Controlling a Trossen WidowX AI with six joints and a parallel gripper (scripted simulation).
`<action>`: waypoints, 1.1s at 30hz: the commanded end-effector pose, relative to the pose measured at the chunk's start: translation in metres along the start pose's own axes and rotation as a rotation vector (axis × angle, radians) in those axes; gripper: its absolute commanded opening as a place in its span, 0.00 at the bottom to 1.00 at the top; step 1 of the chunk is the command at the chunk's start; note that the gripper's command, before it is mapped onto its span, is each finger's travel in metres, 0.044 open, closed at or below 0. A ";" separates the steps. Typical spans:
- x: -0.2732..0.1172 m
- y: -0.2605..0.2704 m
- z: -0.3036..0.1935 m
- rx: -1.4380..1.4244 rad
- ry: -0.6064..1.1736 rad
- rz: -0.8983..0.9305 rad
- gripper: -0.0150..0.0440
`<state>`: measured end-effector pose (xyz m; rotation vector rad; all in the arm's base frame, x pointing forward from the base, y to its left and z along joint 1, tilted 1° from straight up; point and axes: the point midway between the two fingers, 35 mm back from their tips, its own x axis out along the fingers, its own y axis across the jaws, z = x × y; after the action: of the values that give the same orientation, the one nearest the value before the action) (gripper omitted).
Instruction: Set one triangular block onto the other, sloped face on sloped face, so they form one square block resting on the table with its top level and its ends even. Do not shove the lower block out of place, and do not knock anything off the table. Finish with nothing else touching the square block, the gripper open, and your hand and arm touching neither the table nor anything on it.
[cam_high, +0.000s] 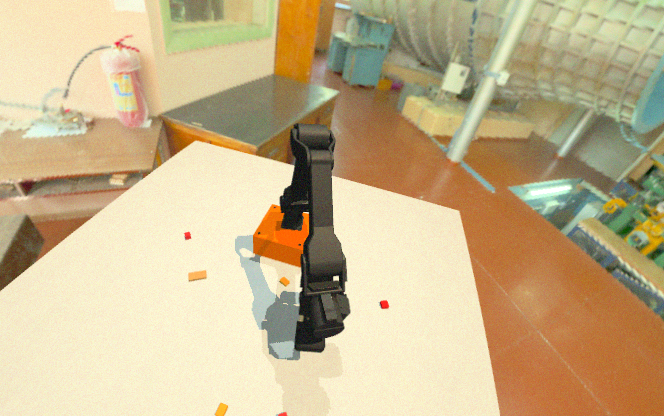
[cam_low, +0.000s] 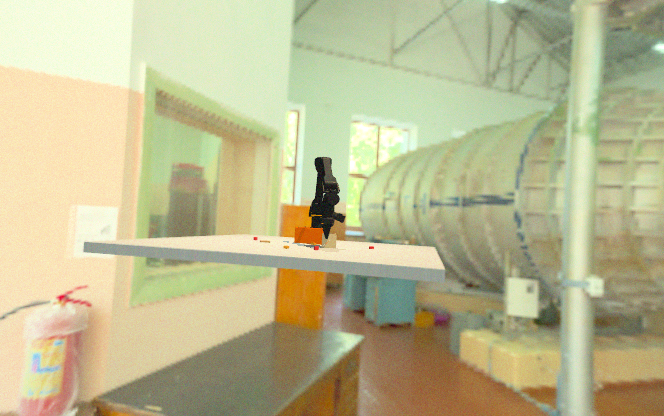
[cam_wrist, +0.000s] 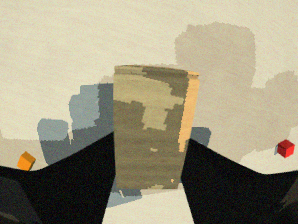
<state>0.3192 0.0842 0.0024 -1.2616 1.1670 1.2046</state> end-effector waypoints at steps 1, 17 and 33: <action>0.001 0.001 0.001 0.003 -0.004 0.001 0.25; 0.002 0.000 0.001 0.002 -0.004 0.000 0.25; 0.002 0.000 0.001 0.001 -0.001 0.000 0.61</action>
<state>0.3192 0.0849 0.0008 -1.2602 1.1661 1.2044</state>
